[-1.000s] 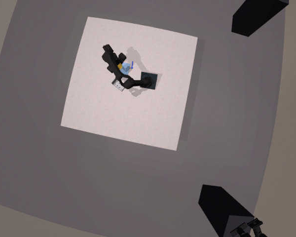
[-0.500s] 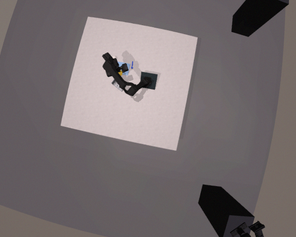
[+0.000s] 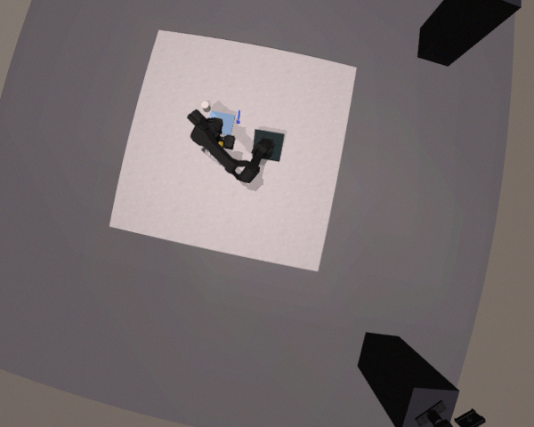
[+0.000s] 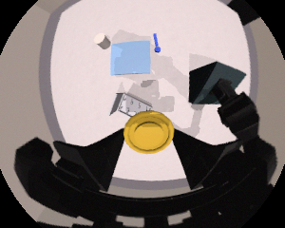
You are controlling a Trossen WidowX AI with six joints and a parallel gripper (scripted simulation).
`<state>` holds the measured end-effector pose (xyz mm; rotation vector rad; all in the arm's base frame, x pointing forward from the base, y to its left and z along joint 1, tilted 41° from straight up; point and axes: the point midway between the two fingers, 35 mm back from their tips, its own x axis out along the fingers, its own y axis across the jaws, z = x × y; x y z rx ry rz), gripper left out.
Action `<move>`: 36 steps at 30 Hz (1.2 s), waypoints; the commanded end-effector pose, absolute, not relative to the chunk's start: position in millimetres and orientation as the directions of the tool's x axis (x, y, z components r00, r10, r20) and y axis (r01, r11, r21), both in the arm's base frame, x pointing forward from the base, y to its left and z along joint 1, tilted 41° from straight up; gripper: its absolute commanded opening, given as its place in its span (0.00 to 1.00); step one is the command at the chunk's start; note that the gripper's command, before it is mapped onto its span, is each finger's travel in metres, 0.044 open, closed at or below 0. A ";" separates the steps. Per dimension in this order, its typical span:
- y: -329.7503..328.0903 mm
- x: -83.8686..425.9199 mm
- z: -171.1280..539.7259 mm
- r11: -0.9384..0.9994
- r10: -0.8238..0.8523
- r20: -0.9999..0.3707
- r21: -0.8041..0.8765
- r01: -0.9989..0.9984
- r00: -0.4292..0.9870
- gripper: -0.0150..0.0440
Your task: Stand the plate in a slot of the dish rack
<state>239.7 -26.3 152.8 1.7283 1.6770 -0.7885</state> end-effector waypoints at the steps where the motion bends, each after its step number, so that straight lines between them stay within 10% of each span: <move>1: -15.2 231.2 158.7 -0.118 0.653 -0.757 -0.065 0.991 0.028 0.25; 12: 10.8 208.5 172.5 -0.352 0.663 -0.748 -0.272 0.896 0.034 0.25; 36: 25.5 194.8 118.3 -0.168 0.369 -0.918 -0.220 0.961 -0.146 0.25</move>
